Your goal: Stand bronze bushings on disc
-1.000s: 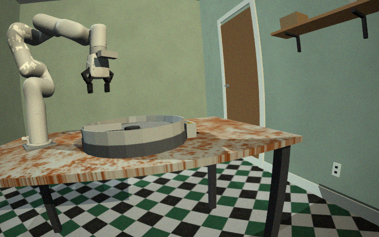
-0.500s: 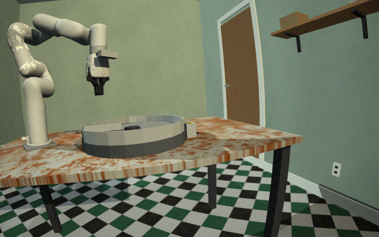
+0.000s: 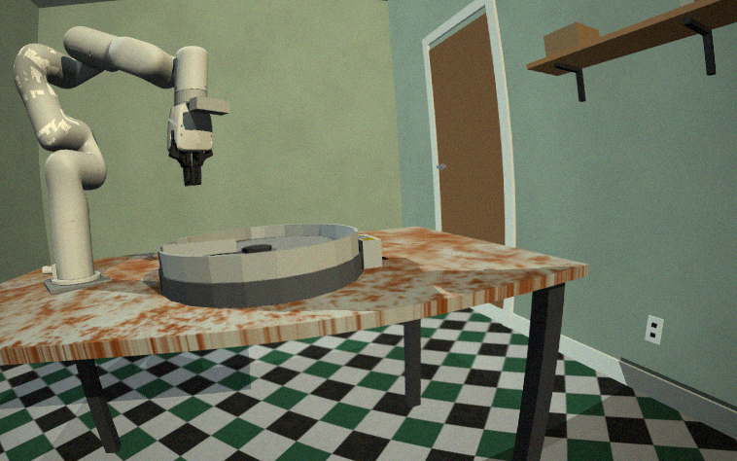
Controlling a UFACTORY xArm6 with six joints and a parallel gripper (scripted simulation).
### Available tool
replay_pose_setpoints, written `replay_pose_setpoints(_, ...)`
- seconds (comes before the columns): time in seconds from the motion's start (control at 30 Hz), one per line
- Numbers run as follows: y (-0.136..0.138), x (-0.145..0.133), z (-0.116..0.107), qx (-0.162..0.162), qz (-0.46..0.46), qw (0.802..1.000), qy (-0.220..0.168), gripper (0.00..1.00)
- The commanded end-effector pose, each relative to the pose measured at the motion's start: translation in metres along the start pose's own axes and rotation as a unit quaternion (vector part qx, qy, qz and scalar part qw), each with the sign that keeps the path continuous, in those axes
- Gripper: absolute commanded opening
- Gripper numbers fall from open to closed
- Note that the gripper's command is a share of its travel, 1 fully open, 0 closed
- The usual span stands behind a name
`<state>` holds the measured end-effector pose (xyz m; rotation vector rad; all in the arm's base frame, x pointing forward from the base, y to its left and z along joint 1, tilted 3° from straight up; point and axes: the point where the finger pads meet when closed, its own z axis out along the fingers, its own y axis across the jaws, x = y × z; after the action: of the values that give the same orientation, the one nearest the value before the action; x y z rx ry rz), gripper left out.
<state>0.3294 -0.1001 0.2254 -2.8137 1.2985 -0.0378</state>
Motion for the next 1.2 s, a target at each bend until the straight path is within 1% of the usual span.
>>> replay_pose_setpoints(0.0,-0.0005,0.0008,-0.0013,0.001,0.0,1.0,0.002,0.13)
replay_pose_setpoints(0.23,-0.0005,0.0008,-0.0013,0.001,0.0,1.0,0.002,0.13)
replay_pose_setpoints(0.27,-0.0005,0.0008,-0.0013,0.001,0.0,1.0,0.002,0.17)
replay_pose_setpoints(1.17,-0.0005,0.0008,-0.0013,0.001,0.0,1.0,0.002,0.17)
